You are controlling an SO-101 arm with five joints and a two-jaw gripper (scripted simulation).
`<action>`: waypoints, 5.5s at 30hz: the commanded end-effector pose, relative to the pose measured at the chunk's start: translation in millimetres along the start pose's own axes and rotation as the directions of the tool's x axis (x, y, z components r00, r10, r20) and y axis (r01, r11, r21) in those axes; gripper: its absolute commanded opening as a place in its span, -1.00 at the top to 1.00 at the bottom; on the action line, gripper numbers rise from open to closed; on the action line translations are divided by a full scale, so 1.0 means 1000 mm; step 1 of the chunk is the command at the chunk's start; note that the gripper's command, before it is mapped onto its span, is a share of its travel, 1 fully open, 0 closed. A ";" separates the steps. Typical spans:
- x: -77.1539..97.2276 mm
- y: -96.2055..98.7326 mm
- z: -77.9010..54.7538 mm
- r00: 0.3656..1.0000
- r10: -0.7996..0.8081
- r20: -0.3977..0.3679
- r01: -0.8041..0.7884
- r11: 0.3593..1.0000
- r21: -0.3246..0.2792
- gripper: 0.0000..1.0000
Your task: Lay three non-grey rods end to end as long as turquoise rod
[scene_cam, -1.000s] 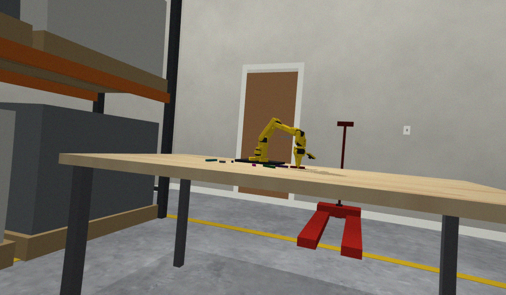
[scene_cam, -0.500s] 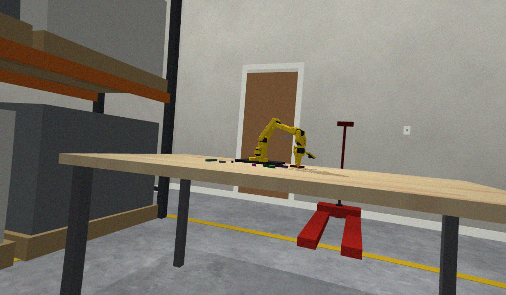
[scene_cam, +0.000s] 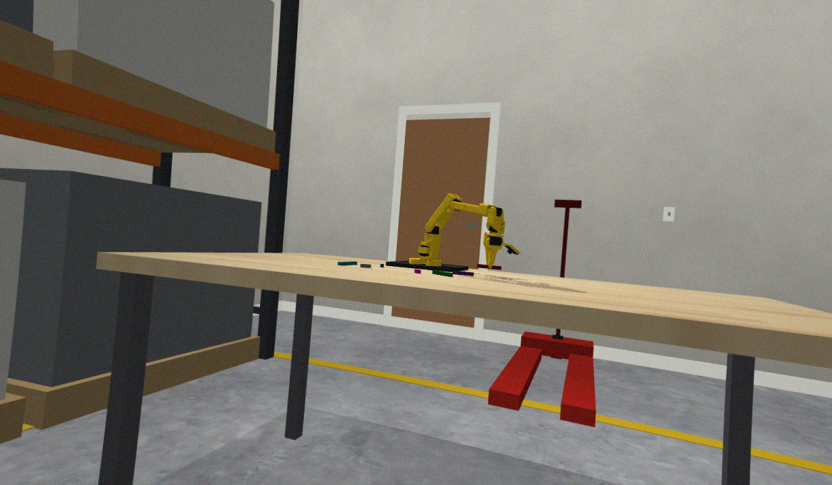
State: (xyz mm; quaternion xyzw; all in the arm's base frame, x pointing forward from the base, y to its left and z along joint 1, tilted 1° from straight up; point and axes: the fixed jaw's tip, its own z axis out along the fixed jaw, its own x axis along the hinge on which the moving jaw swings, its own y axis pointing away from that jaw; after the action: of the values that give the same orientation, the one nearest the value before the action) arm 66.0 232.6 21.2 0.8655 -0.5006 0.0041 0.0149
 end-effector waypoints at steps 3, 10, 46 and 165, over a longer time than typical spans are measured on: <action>0.000 -0.001 -0.007 1.000 0.001 0.008 -0.001 1.000 0.006 1.00; 0.001 -0.002 -0.007 1.000 0.005 0.008 -0.005 1.000 0.006 1.00; 0.222 -0.022 0.000 0.534 0.846 0.010 -0.845 0.534 -0.030 1.00; 0.295 0.051 0.029 0.050 0.999 0.003 -0.998 0.050 -0.045 1.00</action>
State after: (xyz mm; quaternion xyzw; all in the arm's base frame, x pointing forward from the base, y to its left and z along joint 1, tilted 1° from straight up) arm 172.2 -50.6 4.2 0.2807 -0.9598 -0.0017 0.0037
